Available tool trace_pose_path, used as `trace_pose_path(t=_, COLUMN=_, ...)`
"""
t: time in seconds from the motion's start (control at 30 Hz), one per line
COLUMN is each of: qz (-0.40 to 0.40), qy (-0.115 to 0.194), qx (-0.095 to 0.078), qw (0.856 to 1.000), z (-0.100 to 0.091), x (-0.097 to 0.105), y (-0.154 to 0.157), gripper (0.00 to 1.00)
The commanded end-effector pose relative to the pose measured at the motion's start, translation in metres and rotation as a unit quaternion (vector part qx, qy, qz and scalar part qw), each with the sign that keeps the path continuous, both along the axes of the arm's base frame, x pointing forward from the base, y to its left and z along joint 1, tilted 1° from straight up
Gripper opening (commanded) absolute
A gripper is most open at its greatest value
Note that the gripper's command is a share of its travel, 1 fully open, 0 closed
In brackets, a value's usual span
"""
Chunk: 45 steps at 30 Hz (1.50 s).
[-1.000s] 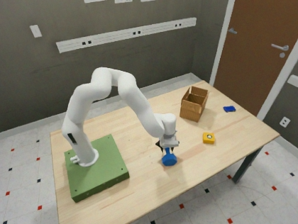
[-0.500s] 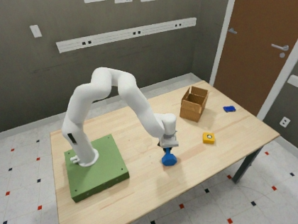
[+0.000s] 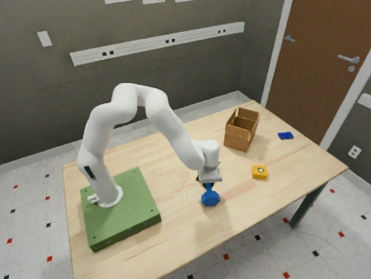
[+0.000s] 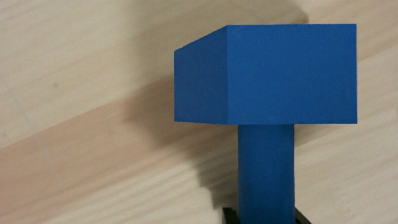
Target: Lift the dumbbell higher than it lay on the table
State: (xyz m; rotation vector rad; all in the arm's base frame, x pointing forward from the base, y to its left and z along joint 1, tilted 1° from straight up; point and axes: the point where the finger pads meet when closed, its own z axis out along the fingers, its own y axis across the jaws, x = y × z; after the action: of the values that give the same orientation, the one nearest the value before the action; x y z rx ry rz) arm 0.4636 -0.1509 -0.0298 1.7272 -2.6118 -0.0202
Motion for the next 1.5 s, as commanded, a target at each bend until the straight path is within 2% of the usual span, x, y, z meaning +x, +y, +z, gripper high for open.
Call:
trace_pose_path(t=0.0, qz=0.000, qy=-0.003, qx=-0.001, qw=1.000, z=0.009, x=0.003, y=-0.001, gripper=0.00)
trace_pose_path(t=0.3, qz=0.000, qy=-0.003, qx=-0.001, qw=1.000, z=0.031, x=0.003, y=-0.001, gripper=0.00)
trace_pose_path(t=0.37, qz=0.000, qy=-0.003, qx=-0.001, qw=1.000, z=0.031, x=0.003, y=-0.001, gripper=0.00)
trace_pose_path(t=0.87, qz=0.000, qy=-0.003, qx=-0.001, qw=1.000, z=0.078, x=0.003, y=-0.001, gripper=0.00)
trace_pose_path(t=0.93, qz=0.000, qy=-0.003, qx=-0.001, qw=1.000, z=0.078, x=0.003, y=-0.001, gripper=0.00)
trace_pose_path(t=1.23, qz=0.000, qy=-0.003, qx=-0.001, qw=1.000, z=0.102, x=0.003, y=-0.001, gripper=0.00)
trace_pose_path(t=1.47, qz=0.000, qy=-0.003, qx=-0.001, qw=1.000, z=0.113, x=0.003, y=-0.001, gripper=0.00)
